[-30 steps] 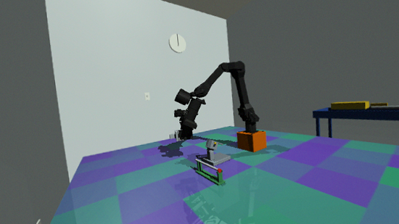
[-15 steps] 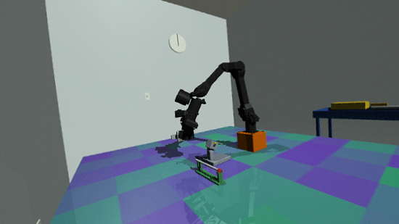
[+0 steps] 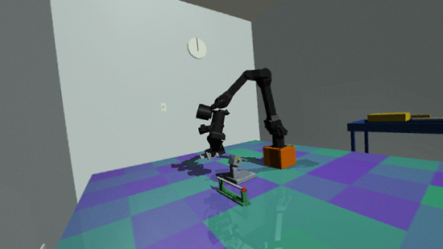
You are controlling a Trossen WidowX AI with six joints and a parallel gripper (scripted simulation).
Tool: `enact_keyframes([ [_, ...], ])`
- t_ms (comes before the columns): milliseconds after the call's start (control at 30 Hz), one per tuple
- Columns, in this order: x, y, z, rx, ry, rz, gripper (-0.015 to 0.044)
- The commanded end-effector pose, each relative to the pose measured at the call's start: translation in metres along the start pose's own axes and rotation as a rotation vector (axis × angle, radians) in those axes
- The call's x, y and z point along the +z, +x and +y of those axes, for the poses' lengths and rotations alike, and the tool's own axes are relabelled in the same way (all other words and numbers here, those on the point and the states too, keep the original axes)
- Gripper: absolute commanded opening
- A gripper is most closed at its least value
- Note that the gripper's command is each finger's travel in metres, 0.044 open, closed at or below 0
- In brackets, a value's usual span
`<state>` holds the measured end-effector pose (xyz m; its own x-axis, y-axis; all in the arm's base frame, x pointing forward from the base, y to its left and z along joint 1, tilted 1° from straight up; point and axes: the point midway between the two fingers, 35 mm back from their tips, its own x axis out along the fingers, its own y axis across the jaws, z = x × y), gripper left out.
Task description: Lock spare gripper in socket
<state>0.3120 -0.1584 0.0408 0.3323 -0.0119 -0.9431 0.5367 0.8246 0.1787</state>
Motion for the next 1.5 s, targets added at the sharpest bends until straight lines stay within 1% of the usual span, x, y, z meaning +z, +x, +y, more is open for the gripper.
enact_keyframes([
  [0,-0.006,-0.002,0.001,0.04,0.034,0.036,0.0],
  [700,-0.059,-0.017,0.006,0.237,0.31,0.318,0.0],
  [1467,-0.096,-0.056,0.029,0.474,0.665,0.621,0.0],
])
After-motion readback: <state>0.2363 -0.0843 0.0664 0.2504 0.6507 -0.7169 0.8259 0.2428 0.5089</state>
